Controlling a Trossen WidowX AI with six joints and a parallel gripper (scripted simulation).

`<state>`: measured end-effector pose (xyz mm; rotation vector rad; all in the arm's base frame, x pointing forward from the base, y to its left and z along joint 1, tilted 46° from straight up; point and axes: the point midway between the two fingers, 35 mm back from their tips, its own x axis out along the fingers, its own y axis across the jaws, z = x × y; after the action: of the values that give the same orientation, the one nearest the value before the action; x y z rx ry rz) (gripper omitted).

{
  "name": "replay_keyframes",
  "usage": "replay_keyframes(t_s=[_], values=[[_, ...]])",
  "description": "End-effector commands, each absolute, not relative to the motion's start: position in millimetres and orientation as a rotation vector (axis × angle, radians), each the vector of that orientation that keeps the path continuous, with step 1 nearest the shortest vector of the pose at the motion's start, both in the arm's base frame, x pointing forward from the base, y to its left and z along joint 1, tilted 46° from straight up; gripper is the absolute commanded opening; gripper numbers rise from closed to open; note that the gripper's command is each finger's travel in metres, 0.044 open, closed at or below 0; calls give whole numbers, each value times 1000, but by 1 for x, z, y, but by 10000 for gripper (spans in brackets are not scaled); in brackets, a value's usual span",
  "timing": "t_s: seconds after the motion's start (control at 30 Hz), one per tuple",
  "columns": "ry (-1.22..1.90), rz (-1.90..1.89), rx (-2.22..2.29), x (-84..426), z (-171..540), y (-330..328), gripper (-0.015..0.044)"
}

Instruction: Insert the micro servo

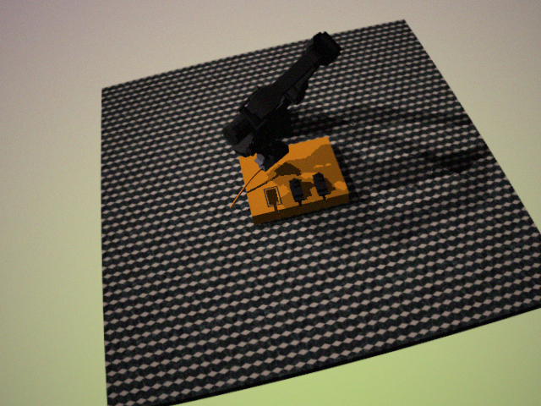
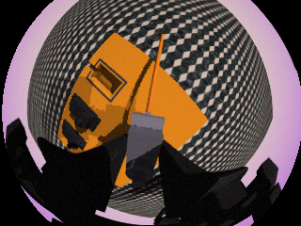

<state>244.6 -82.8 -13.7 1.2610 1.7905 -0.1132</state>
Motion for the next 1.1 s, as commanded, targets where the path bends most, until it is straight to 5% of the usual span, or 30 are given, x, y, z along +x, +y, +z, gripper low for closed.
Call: replay_keyframes(t_s=[0.0, 1.07], values=[[1769, -12, 1189, 245, -13, -83, 0], [1496, 700, 530, 249, -13, -82, 0]])
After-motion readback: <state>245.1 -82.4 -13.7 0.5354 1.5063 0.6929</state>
